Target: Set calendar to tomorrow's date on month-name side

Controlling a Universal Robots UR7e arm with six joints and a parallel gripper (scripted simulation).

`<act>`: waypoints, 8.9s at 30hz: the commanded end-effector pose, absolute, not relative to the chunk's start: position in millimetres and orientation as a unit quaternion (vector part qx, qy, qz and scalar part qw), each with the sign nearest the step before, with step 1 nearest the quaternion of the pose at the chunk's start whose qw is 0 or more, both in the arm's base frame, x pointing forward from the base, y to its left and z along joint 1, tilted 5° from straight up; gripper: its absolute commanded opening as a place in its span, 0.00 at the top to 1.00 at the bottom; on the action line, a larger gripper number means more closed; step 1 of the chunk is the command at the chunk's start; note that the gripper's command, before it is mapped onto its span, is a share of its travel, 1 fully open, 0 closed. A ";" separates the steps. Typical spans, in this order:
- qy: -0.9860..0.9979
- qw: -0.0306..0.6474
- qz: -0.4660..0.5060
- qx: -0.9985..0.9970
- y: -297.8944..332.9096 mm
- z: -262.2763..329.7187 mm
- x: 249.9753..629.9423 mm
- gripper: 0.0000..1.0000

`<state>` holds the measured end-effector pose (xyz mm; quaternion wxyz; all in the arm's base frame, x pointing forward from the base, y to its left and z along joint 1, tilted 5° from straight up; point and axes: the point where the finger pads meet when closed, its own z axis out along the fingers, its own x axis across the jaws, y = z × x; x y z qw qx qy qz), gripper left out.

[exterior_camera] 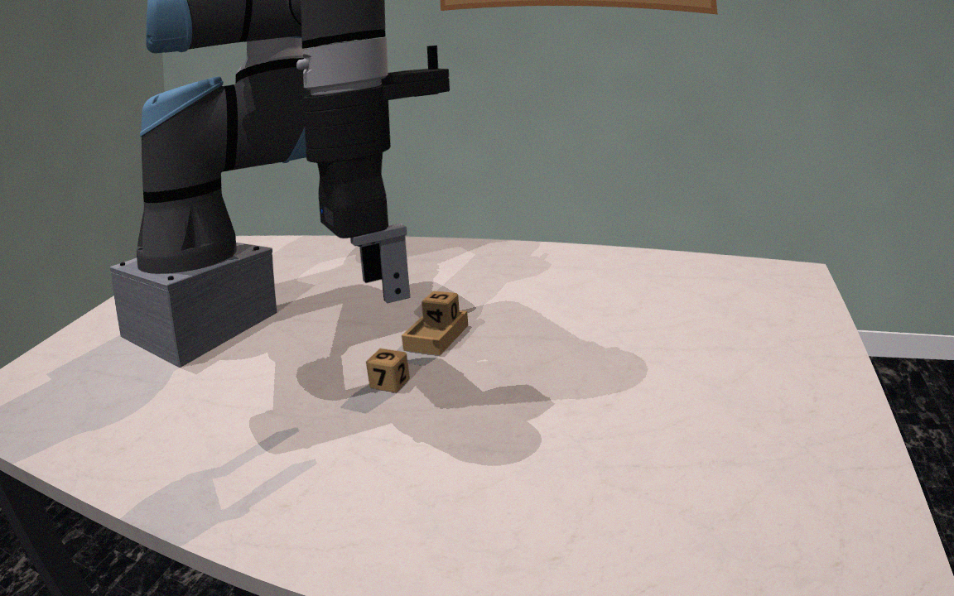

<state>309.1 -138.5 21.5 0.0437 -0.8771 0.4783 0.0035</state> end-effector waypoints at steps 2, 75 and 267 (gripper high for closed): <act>0.412 0.047 -0.002 -0.910 -138.5 20.9 309.0 0.00; 0.143 0.045 -0.015 -0.989 -141.4 15.6 303.7 0.13; 0.143 0.045 -0.015 -0.989 -135.1 -63.8 306.2 0.43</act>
